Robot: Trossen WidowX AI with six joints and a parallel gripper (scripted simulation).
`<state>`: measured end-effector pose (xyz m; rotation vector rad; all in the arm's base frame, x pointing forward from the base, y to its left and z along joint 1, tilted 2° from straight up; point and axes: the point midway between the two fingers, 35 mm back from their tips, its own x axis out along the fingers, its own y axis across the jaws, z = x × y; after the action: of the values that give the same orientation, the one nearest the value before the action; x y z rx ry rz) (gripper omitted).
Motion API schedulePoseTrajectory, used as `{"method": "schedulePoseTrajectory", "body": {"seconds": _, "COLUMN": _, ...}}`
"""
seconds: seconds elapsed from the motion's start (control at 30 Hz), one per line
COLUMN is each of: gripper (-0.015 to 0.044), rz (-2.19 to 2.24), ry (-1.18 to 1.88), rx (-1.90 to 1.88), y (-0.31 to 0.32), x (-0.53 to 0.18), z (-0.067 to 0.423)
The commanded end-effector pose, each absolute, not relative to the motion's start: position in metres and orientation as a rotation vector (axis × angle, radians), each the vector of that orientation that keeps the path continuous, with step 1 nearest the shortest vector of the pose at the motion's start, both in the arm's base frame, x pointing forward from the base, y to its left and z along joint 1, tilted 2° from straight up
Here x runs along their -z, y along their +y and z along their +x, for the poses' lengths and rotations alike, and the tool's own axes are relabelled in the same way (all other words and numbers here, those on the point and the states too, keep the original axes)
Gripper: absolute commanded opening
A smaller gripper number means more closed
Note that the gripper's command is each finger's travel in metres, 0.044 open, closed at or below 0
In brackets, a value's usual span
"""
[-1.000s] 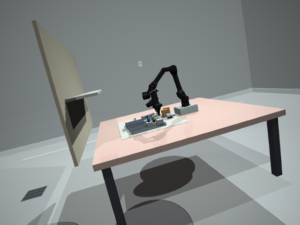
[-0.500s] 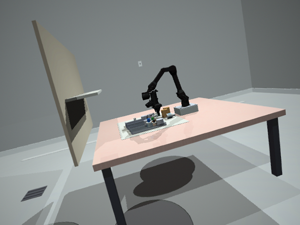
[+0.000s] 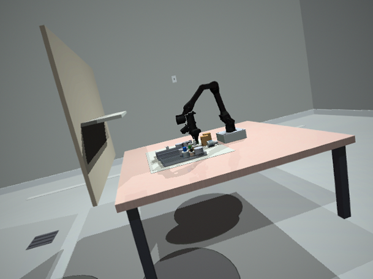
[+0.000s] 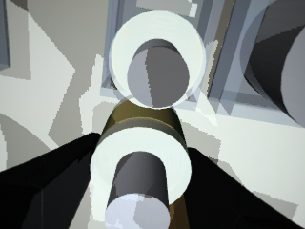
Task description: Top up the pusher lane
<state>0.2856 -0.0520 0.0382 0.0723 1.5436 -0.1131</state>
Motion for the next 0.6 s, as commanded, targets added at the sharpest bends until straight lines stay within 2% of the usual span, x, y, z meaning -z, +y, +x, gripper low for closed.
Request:
{"method": "schedulePoseTrajectory", "body": {"seconds": 0.0, "gripper": 0.0000, "rz": 0.068, "ry": 1.518, "rx": 0.110, "y": -0.0531, "x": -0.0415, "z": 0.2946}}
{"method": "schedulePoseTrajectory", "body": {"seconds": 0.57, "gripper": 0.0000, "rz": 0.068, "ry": 1.517, "rx": 0.110, "y": -0.0539, "x": -0.0422, "z": 0.3016}}
